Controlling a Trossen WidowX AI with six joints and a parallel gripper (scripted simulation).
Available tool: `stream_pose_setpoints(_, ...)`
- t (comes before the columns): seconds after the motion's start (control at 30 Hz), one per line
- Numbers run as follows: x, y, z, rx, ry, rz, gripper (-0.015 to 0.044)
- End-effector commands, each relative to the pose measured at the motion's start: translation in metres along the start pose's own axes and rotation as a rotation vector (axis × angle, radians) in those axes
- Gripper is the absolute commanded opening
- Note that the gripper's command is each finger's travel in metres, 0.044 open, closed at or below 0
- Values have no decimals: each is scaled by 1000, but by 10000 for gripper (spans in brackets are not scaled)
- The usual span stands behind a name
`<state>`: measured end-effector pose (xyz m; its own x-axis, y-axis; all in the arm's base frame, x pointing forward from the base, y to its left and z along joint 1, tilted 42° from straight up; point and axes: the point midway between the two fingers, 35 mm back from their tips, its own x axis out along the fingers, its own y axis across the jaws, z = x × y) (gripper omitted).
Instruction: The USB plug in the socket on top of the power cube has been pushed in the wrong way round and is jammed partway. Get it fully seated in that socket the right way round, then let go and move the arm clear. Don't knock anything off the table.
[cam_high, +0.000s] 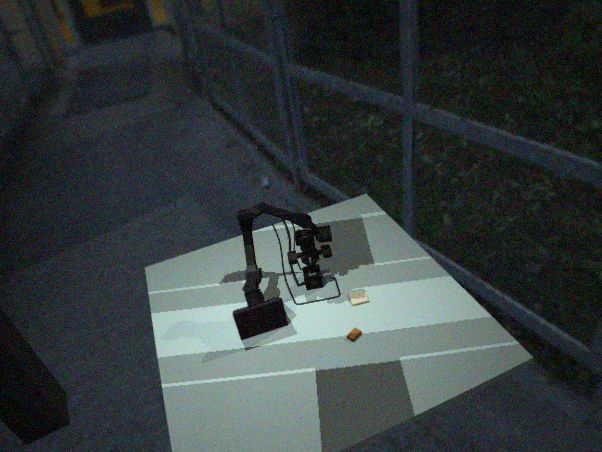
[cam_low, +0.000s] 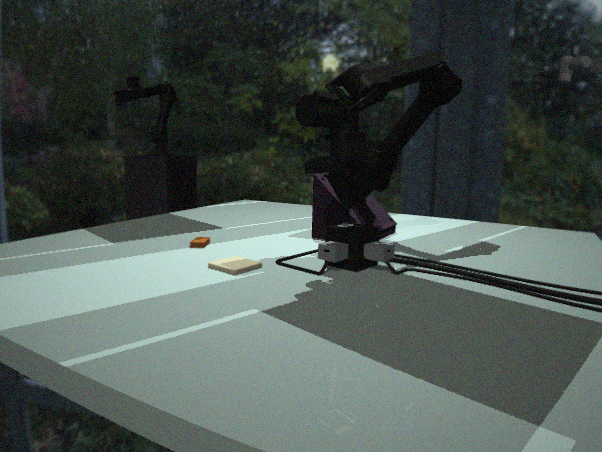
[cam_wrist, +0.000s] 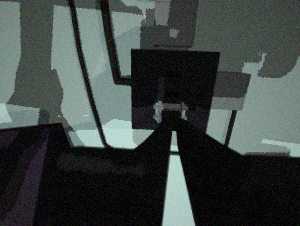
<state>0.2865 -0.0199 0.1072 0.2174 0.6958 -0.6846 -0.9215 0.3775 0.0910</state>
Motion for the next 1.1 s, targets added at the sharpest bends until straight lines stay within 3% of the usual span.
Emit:
stream_pose_setpoints(0.0,0,0,0,3,-4,-2,0)
stream_pose_setpoints(1.07,4,0,0,3,-4,-2,0)
